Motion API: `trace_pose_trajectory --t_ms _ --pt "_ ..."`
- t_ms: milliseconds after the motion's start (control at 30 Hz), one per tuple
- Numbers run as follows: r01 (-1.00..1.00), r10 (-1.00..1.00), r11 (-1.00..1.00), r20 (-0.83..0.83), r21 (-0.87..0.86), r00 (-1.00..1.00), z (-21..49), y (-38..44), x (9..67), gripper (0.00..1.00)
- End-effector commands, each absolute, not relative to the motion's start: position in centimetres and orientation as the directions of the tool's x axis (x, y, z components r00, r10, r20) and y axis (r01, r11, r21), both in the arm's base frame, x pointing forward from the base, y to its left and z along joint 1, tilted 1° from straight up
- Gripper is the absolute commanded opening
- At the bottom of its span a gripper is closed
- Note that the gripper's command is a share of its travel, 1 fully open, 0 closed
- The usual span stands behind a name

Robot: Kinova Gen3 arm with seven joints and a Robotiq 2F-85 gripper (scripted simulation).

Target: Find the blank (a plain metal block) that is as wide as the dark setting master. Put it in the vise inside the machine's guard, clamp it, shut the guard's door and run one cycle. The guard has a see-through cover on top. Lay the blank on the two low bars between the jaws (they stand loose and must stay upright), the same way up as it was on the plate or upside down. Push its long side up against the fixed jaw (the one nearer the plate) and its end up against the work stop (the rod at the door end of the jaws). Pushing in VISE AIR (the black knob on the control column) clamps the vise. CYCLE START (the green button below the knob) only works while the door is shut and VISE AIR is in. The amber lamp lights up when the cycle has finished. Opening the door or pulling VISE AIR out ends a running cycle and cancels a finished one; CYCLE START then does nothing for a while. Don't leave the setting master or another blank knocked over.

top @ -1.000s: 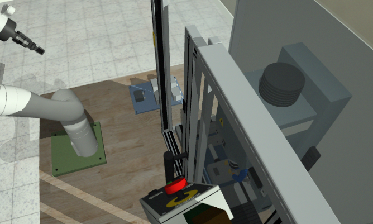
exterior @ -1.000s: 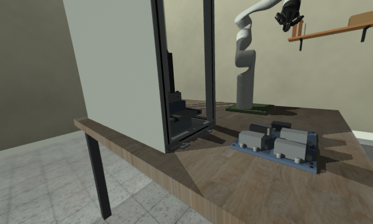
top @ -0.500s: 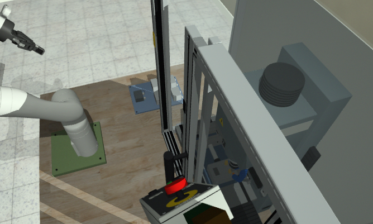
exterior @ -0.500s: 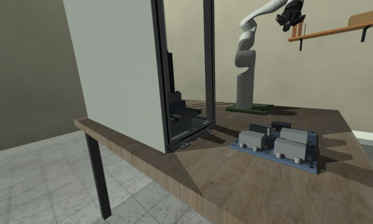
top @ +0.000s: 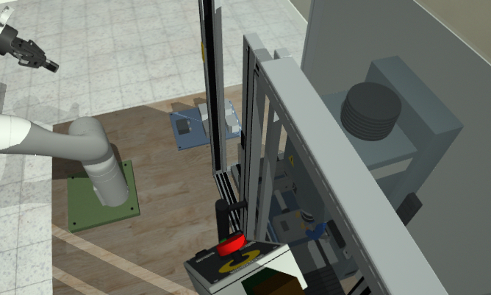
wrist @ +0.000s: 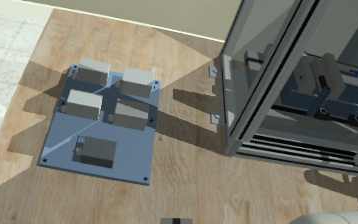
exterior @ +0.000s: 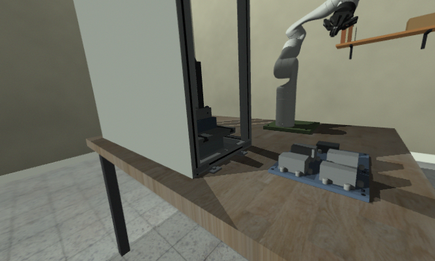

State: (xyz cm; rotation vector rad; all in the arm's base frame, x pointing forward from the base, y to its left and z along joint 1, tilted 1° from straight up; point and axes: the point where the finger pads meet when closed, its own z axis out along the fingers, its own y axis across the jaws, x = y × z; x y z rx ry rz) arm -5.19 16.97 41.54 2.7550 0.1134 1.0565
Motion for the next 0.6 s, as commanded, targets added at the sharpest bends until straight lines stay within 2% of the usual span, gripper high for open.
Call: trace_pose_trajectory --t_ms 0,133,300,567 --pt "-0.017 0.124 -0.979 0.663 0.202 0.738 41.68 16.92 -5.12 0.10" --pt "-0.017 0.124 -0.979 0.663 0.202 0.738 41.68 16.92 -5.12 0.10" --pt "-0.219 -0.051 -0.966 0.728 0.138 0.684 41.68 16.91 -5.13 0.10" --pt "-0.219 -0.051 -0.966 0.728 0.138 0.684 41.68 16.91 -5.13 0.10"
